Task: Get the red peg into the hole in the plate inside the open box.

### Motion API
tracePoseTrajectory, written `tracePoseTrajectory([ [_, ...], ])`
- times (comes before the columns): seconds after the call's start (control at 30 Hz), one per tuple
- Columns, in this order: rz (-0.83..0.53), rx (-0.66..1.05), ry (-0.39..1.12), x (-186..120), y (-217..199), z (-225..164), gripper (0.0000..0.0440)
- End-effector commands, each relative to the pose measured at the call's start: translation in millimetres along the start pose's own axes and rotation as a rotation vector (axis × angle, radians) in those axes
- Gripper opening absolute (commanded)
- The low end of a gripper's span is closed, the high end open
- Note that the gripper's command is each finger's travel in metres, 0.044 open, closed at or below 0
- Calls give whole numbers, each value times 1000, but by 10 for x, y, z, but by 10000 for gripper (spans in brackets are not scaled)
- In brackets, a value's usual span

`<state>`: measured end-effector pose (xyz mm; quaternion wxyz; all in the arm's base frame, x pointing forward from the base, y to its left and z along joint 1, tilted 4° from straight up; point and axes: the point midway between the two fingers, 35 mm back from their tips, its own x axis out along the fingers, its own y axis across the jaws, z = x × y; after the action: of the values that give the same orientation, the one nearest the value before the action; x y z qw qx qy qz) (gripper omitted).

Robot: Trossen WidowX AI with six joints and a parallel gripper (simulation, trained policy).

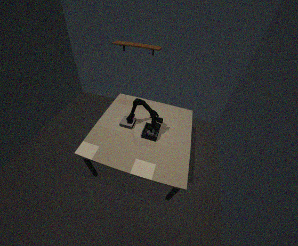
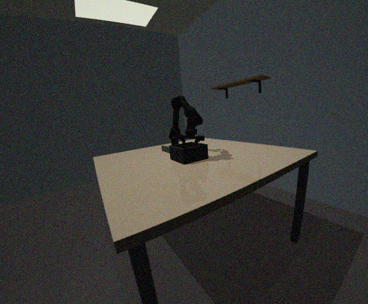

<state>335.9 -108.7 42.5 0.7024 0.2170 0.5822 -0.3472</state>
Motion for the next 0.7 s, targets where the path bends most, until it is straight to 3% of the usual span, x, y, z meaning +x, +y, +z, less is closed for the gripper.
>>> tracePoseTrajectory([
  [0.0, 31, -10, 18, -47, 101, 105, 380],
  [0.1, 60, -12, 28, -101, 194, 194, 440],
  [0.43, 192, -17, 9, -350, 579, 491, 440],
  [0.67, 194, -17, 8, -354, 585, 496, 440],
])
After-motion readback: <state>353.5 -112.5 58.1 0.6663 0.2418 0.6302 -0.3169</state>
